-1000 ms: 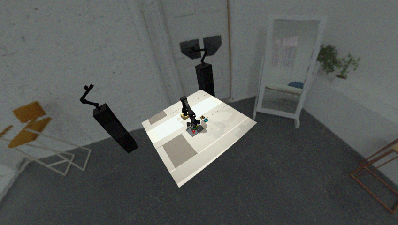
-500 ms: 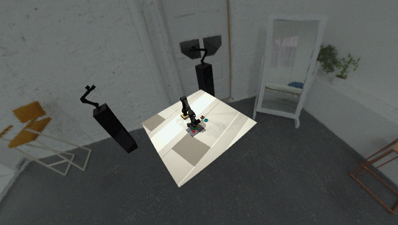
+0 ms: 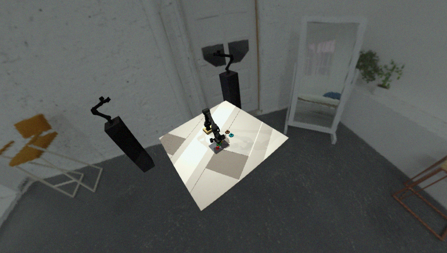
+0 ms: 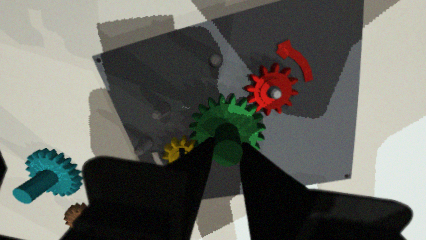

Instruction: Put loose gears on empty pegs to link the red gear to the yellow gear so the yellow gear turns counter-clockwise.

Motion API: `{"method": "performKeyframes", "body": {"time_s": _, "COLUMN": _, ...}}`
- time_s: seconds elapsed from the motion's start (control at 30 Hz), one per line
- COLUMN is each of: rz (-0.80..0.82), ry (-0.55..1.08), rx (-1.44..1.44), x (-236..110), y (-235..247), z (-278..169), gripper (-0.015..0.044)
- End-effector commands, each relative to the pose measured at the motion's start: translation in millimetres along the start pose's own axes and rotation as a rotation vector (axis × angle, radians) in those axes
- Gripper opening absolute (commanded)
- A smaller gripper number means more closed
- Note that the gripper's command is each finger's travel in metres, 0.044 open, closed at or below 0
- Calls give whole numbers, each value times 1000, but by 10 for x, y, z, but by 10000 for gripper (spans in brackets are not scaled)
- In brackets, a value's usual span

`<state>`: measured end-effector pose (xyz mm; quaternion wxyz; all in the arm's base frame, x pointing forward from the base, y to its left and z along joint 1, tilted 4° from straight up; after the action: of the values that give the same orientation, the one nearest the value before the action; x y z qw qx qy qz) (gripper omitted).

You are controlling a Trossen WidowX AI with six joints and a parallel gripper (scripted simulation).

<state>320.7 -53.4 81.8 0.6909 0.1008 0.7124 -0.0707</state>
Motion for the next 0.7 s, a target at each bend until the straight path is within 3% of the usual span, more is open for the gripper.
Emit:
{"method": "performKeyframes", "body": {"time_s": 0.0, "rz": -1, "ry": 1, "rx": 80, "x": 14, "y": -2, "z": -6, "gripper": 0}}
{"method": "performKeyframes", "body": {"time_s": 0.33, "rz": -1, "ry": 1, "rx": 177, "x": 30, "y": -11, "z": 4, "gripper": 0}}
{"method": "performKeyframes", "body": {"time_s": 0.5, "rz": -1, "ry": 1, "rx": 125, "x": 12, "y": -8, "z": -1, "gripper": 131}}
{"method": "performKeyframes", "body": {"time_s": 0.67, "rz": -1, "ry": 1, "rx": 55, "x": -52, "y": -3, "z": -5, "gripper": 140}}
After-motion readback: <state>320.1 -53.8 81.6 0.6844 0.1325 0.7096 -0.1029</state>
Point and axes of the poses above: the point midway between the two fingers, 35 mm back from their tips, its own x axis out along the fingers, its own y axis across the jaws, z = x × y, the point moved 6 cm from there along -x, back along the fingers, and after that the axes turned 8 degrees about -x, right-handed, at the moved point
